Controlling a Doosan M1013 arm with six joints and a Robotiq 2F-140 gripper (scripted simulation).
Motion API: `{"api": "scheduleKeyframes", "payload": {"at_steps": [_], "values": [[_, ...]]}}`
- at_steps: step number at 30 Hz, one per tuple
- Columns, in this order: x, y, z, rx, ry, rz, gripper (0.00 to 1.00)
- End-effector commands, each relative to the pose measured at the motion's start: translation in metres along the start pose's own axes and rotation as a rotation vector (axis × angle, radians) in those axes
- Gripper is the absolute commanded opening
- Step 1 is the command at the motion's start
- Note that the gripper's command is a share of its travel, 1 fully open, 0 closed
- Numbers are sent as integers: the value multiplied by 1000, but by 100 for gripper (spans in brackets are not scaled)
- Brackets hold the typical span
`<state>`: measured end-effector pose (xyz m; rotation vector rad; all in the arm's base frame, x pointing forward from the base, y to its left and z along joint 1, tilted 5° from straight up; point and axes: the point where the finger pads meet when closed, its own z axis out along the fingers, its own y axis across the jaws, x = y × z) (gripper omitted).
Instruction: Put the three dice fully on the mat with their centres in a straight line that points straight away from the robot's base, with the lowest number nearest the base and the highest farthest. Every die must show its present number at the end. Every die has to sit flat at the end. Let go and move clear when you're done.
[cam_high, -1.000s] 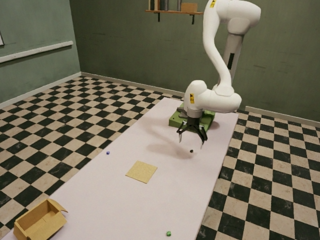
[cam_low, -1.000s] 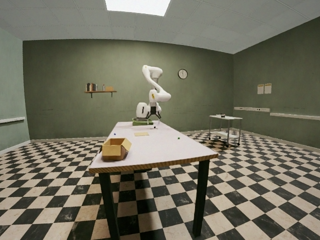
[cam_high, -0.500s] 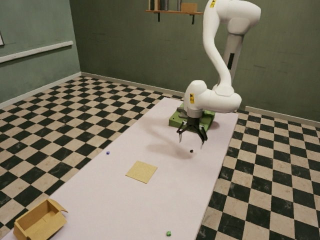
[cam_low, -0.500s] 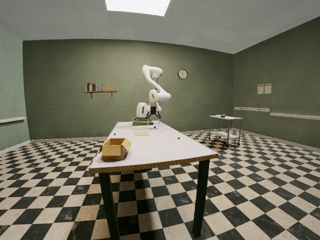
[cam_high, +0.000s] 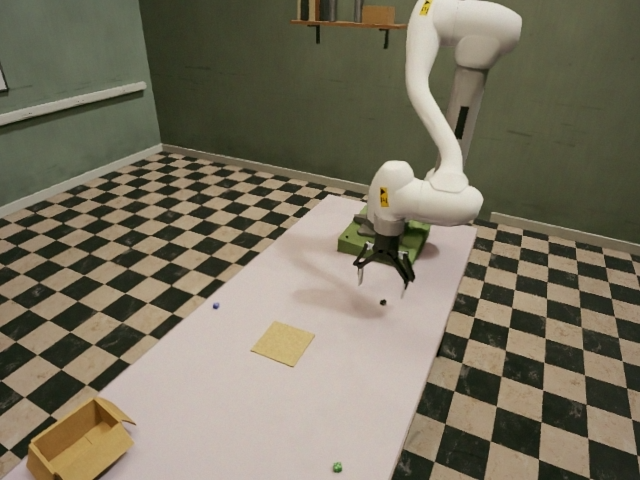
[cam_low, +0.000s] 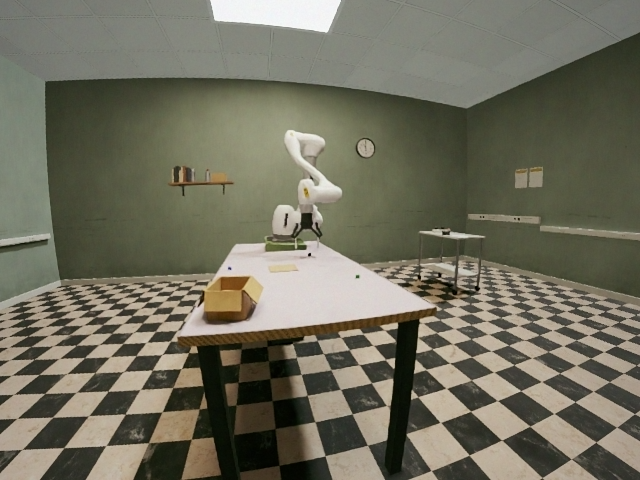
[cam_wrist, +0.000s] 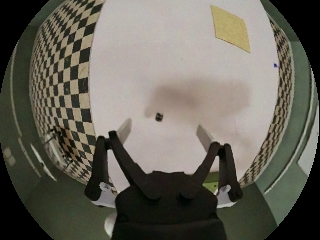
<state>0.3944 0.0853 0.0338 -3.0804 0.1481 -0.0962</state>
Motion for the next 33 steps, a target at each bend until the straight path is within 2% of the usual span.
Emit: {"api": "scheduleKeyframes", "payload": {"at_steps": [1, 16, 33], "values": [[2, 0, 0, 0, 1, 0, 100], [31, -5, 0, 0, 1, 0, 100], [119, -20, 0, 0, 1, 0, 100]]}}
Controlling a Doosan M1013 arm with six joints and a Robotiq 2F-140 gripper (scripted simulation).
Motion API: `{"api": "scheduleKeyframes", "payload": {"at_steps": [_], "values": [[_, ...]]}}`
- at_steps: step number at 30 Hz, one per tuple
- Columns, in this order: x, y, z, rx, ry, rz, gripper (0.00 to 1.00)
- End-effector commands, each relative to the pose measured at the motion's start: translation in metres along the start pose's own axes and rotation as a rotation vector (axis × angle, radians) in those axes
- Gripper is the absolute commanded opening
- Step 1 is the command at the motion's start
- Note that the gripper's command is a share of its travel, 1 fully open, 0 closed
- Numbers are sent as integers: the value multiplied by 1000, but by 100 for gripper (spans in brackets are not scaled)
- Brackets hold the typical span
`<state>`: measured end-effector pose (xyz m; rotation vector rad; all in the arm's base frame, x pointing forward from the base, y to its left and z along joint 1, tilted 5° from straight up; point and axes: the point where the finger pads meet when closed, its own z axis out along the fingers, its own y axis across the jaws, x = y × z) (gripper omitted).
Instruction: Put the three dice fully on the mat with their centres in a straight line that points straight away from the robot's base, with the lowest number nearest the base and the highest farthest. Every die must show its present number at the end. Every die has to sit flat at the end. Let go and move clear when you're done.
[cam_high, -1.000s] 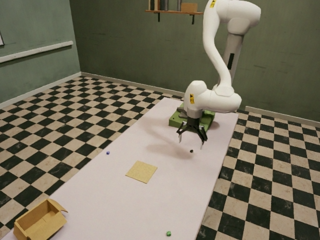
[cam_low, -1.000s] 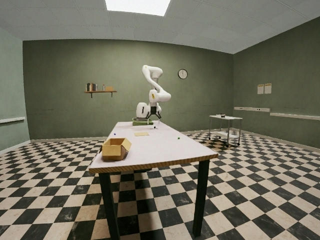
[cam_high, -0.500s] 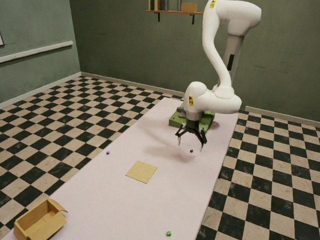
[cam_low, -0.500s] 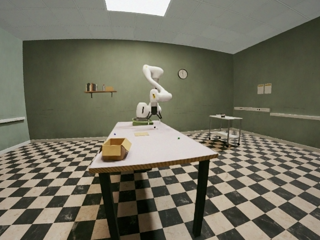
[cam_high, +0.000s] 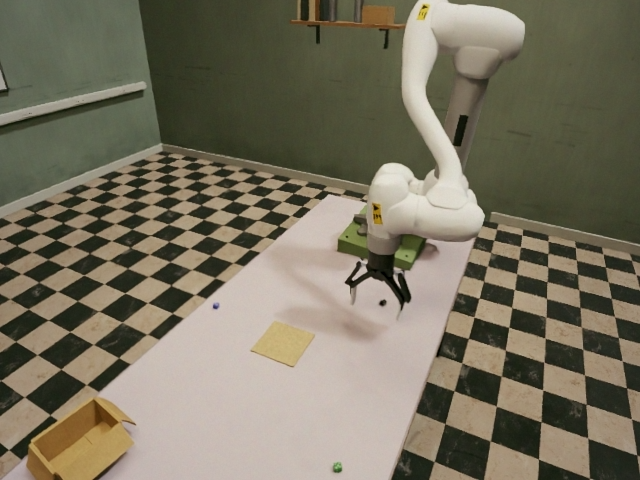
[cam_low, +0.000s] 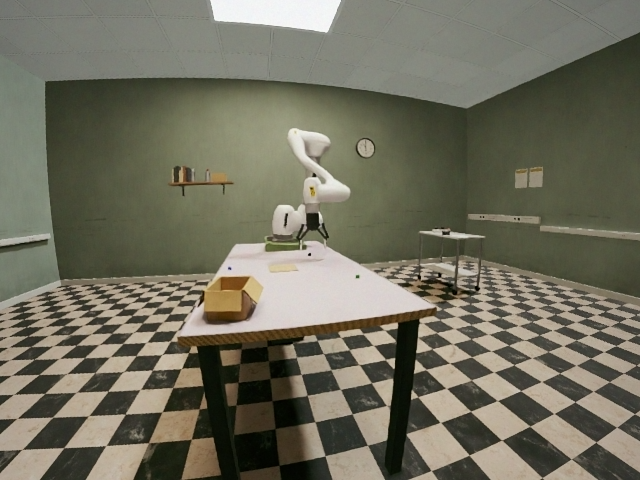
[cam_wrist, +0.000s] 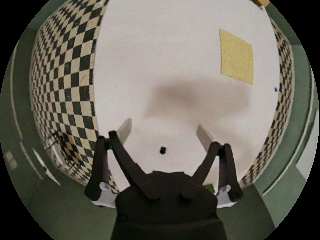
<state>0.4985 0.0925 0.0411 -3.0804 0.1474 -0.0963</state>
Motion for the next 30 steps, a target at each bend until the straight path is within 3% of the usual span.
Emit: {"api": "scheduleKeyframes", "payload": {"at_steps": [1, 13, 15, 30], "values": [[24, -4, 0, 0, 1, 1, 100], [137, -23, 0, 0, 1, 1, 100], [137, -23, 0, 0, 1, 1, 100], [282, -48, 0, 0, 1, 1, 100]]}}
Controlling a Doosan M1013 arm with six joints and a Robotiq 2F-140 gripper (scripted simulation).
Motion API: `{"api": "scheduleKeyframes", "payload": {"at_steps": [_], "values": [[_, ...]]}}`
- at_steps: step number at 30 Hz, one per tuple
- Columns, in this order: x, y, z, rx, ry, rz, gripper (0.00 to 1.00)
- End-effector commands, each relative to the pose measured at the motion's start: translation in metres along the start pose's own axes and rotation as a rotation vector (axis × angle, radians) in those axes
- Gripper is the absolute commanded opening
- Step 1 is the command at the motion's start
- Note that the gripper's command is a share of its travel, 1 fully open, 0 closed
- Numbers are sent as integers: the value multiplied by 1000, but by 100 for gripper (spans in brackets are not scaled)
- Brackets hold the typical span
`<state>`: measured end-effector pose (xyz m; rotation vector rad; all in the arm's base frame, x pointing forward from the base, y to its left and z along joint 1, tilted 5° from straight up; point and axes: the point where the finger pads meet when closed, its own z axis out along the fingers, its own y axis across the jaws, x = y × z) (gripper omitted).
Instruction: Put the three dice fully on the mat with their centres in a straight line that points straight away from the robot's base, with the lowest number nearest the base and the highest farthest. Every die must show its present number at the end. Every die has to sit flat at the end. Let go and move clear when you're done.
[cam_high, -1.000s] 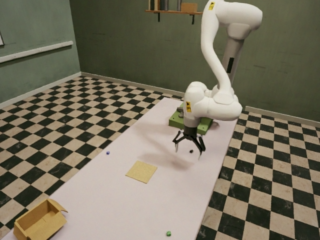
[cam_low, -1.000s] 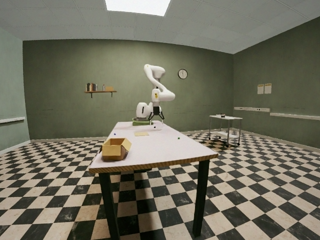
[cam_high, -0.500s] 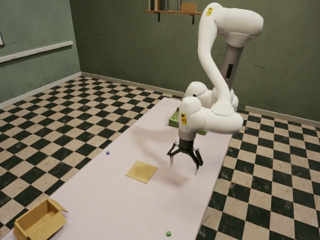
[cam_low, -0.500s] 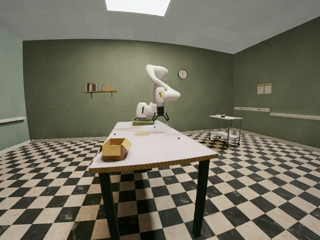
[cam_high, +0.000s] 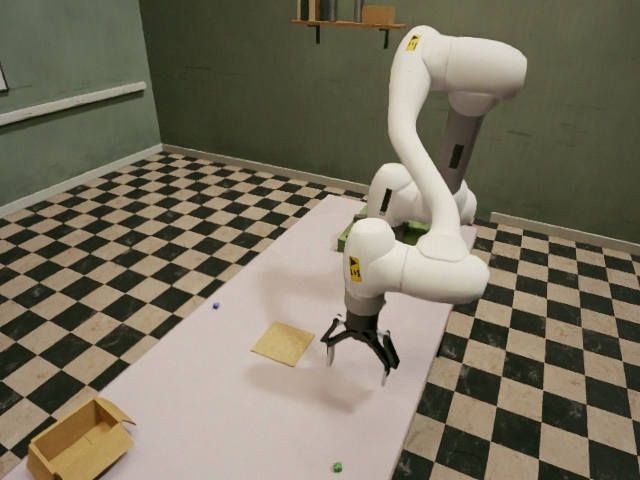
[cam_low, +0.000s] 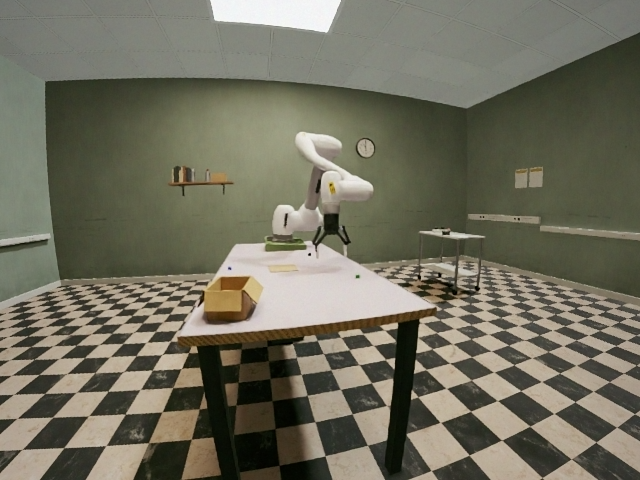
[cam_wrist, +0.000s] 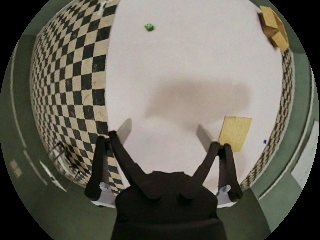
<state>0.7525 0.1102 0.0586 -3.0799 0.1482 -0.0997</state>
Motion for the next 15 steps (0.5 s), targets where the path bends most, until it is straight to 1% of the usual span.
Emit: {"api": "scheduleKeyframes", "payload": {"at_steps": [1, 2, 9, 15], "values": [[31, -5, 0, 0, -2, 0, 100], [31, -5, 0, 0, -2, 0, 100], [88, -15, 0, 0, -2, 0, 100], [130, -22, 0, 0, -2, 0, 100]]}}
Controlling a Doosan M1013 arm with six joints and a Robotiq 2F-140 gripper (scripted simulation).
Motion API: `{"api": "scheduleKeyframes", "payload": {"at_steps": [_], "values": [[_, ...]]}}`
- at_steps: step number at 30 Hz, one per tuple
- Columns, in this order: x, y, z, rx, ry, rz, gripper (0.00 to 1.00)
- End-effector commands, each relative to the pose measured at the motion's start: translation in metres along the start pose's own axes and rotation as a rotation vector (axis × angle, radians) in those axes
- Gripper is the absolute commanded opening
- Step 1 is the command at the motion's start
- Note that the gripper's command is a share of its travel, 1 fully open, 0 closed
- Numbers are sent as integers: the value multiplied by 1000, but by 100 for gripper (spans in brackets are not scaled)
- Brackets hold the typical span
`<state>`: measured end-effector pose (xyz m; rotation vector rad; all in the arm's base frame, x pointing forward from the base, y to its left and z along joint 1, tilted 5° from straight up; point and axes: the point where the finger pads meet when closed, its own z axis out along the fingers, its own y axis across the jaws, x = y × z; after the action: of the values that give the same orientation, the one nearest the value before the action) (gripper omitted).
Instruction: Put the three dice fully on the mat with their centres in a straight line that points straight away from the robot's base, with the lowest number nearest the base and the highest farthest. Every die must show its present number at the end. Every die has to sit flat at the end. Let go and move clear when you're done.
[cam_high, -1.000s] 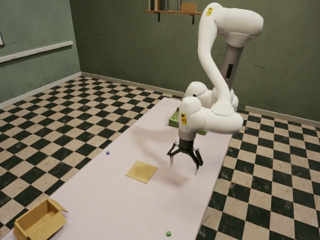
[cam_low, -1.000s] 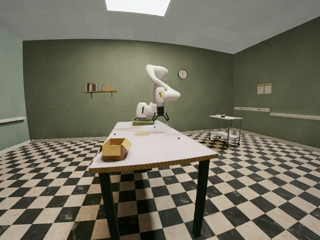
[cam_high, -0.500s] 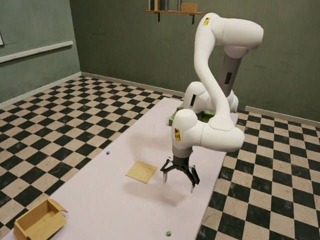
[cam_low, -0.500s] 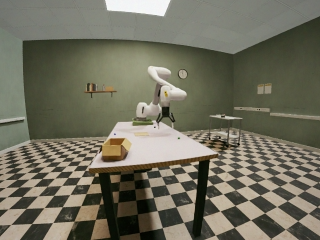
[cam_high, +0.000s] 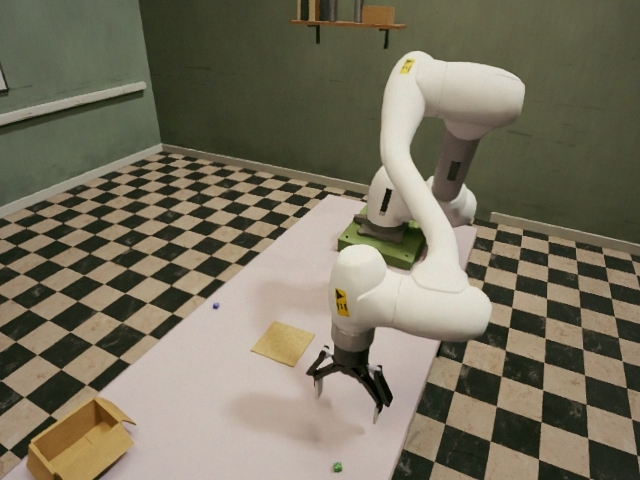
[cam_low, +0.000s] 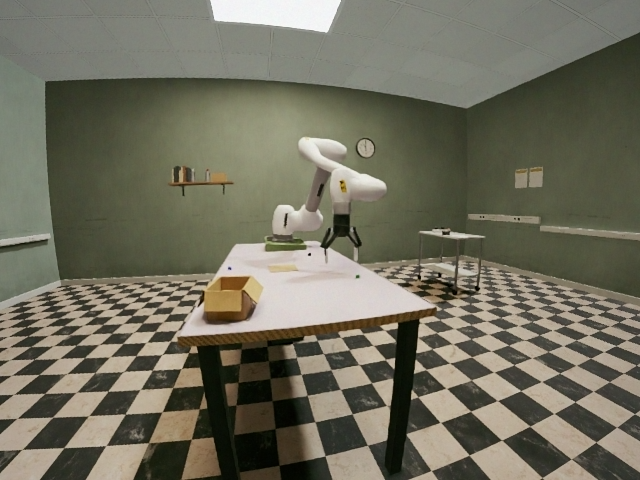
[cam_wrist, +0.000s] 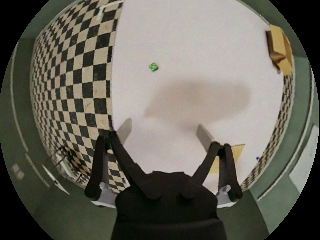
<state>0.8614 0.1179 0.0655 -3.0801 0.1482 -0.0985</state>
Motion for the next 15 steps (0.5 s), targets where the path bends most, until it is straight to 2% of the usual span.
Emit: {"api": "scheduleKeyframes", "payload": {"at_steps": [1, 4, 15], "values": [[28, -5, -1, 0, -1, 0, 100], [34, -6, -1, 0, -1, 0, 100], [84, -14, -1, 0, -1, 0, 100]]}}
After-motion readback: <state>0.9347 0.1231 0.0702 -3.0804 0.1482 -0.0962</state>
